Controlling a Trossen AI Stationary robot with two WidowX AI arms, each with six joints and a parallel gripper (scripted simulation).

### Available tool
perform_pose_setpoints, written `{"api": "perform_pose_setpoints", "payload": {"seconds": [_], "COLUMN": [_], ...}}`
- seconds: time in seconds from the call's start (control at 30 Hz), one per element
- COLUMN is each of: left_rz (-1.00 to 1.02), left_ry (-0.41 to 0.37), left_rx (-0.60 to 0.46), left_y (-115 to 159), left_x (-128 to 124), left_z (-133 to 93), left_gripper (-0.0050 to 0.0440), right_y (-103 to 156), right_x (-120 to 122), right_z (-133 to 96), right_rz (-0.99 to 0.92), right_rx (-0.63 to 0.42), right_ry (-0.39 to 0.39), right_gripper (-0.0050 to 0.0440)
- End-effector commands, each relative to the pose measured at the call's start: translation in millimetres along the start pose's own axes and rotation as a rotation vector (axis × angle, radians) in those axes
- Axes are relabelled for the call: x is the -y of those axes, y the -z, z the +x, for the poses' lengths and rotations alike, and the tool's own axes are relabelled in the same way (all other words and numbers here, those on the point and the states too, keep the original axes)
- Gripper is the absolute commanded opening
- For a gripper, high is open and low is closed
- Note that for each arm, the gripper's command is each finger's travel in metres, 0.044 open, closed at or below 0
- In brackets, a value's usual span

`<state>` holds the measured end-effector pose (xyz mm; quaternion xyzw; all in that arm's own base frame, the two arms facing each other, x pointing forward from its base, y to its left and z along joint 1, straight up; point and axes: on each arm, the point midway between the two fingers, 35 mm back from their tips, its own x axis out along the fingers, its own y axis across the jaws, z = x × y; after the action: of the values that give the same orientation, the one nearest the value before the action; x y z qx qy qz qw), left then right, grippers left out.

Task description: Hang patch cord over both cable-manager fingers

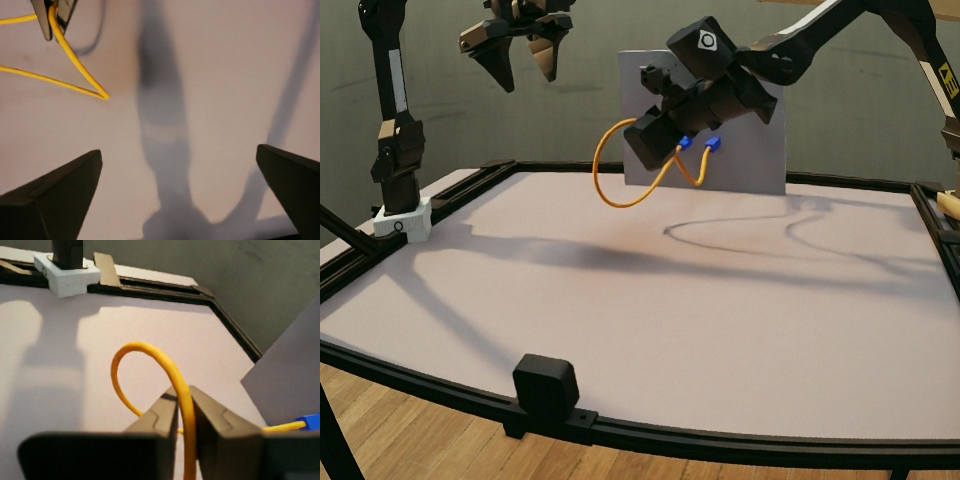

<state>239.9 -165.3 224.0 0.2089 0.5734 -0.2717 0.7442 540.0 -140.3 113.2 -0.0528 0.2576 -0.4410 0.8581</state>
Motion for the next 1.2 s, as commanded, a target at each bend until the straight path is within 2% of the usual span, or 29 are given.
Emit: {"api": "perform_pose_setpoints", "payload": {"seconds": [0.0, 1.17], "left_rz": [-0.001, -0.001], "left_ry": [-0.003, -0.003], "left_rx": [0.022, 0.022], "left_y": [0, 0], "left_x": [0, 0], "left_z": [-7, -7], "left_gripper": [0.0440, 0.0440], "right_y": [-33, -60], "right_x": [13, 47], "right_z": [-8, -1], "right_rz": [0.072, 0.191], "right_rx": [0.033, -0.034], "right_ry": [-0.006, -0.003], "right_gripper": [0.0025, 0.0025]}}
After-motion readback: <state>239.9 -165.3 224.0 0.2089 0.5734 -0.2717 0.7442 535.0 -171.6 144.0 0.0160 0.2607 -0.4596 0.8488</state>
